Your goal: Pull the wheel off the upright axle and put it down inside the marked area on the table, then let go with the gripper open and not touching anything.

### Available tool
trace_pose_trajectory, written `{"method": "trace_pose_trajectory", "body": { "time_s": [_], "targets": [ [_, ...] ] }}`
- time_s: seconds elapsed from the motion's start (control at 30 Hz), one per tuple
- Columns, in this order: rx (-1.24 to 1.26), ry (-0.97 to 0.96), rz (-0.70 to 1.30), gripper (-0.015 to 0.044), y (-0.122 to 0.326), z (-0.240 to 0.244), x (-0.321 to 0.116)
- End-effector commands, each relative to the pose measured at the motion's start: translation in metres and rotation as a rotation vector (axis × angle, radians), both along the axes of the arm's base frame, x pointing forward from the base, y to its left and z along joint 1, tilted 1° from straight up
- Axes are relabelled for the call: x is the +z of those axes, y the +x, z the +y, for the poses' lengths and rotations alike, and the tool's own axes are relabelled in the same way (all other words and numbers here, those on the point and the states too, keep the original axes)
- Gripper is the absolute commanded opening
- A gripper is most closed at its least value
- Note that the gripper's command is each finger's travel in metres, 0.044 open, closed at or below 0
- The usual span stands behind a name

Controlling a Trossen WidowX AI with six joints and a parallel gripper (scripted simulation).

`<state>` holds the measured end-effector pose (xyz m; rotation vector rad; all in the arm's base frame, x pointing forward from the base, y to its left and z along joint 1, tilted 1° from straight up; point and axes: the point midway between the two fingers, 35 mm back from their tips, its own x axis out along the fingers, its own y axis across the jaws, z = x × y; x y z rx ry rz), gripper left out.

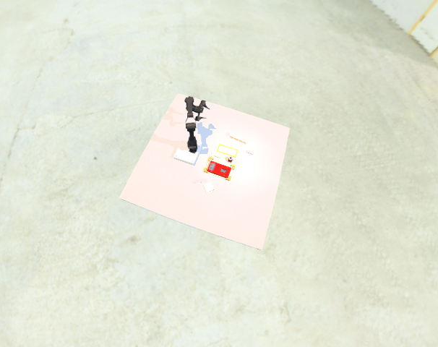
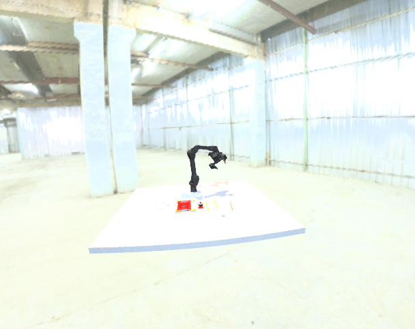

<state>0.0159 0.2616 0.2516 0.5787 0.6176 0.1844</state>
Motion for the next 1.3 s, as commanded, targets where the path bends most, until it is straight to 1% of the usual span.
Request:
{"method": "trace_pose_trajectory", "body": {
  "time_s": [0.0,0.1,0.43,0.7,0.97,1.27],
  "targets": [
    [-0.002,-0.001,0.001,0.0374,0.001,0.0,0.0],
    [-0.035,-0.023,0.017,0.03,0.009,0.0,-0.004],
    [-0.276,-0.146,0.167,0.03,0.07,-0.004,-0.033],
    [-0.475,-0.198,0.33,0.03,0.123,-0.014,-0.056],
    [-0.653,-0.2,0.507,0.03,0.175,-0.033,-0.077],
    [-0.8,-0.152,0.705,0.03,0.231,-0.069,-0.098]
  ]
}}
